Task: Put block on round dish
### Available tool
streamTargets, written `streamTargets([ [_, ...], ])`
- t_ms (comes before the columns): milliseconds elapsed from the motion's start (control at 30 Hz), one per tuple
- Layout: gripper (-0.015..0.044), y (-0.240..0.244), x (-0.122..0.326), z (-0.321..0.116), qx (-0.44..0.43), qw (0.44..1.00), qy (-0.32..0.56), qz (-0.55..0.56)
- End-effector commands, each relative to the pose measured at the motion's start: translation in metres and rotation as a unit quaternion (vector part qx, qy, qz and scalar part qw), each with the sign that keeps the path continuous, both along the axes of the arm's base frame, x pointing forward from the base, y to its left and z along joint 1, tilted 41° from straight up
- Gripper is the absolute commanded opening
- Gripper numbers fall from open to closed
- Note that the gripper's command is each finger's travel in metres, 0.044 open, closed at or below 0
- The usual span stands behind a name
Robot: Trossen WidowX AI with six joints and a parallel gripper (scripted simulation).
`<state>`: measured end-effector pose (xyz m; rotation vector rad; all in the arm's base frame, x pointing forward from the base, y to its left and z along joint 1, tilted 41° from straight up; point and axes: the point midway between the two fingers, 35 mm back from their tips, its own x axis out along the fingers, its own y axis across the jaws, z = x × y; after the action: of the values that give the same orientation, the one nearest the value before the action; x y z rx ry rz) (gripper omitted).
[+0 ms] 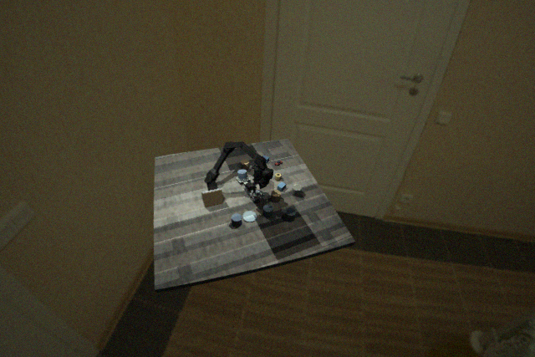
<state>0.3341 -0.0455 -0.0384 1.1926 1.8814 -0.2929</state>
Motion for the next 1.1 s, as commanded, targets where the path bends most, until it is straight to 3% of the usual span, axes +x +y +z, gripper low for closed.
streamTargets([
  [0,0.0260,0.004,-0.002,-0.005,0.002,1.000,0.002,-0.002],
  [567,0.0260,0.020,-0.006,-0.024,0.002,1.000,0.002,-0.002],
  [700,0.0155,0.020,-0.006,-0.024,0.002,1.000,0.002,-0.002],
  [933,0.0108,0.020,-0.006,-0.024,0.002,1.000,0.002,-0.002],
  [1067,0.0003,0.015,-0.004,-0.018,0.002,1.000,0.002,-0.002],
])
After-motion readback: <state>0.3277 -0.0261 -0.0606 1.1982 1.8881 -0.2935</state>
